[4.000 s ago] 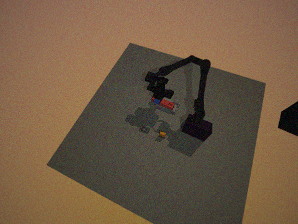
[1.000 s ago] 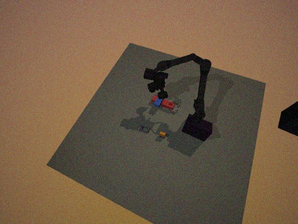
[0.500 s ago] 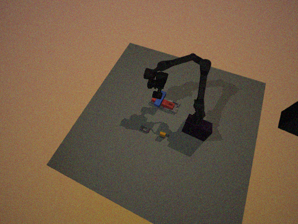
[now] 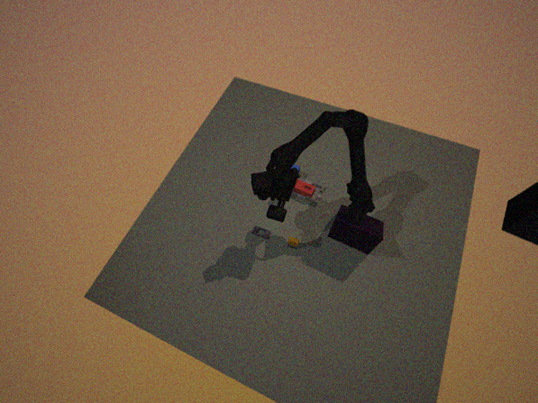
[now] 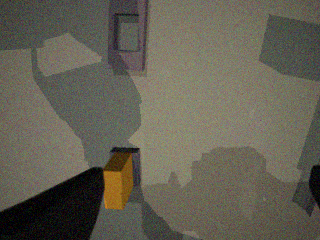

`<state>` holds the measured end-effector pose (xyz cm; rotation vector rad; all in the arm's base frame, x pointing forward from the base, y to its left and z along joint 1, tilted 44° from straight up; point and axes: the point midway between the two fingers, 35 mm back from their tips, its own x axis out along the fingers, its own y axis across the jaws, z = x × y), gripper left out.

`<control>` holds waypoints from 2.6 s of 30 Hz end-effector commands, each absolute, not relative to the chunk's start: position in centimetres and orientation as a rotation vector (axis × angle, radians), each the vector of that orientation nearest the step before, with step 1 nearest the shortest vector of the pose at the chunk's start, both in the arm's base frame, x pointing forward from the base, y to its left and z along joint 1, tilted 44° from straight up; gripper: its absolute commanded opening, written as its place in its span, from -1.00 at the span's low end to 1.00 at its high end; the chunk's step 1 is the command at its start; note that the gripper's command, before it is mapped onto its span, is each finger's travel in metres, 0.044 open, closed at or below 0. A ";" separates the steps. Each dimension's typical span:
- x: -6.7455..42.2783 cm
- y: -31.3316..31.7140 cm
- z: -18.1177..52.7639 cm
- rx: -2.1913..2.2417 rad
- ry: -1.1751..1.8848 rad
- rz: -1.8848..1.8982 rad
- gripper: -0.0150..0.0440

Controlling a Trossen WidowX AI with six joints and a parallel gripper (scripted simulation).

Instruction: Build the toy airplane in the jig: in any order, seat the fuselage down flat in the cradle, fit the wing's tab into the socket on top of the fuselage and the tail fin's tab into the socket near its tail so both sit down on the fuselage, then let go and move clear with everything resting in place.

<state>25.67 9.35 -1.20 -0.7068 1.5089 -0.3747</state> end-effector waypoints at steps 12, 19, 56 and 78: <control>17.2 12.0 -8.0 -0.741 1.513 -0.435 1.00; 17.3 8.9 -11.2 -0.742 1.512 -0.437 1.00; 17.6 4.9 -15.4 -0.744 1.511 -0.438 1.00; 17.6 4.2 -16.1 -0.745 1.511 -0.440 -0.25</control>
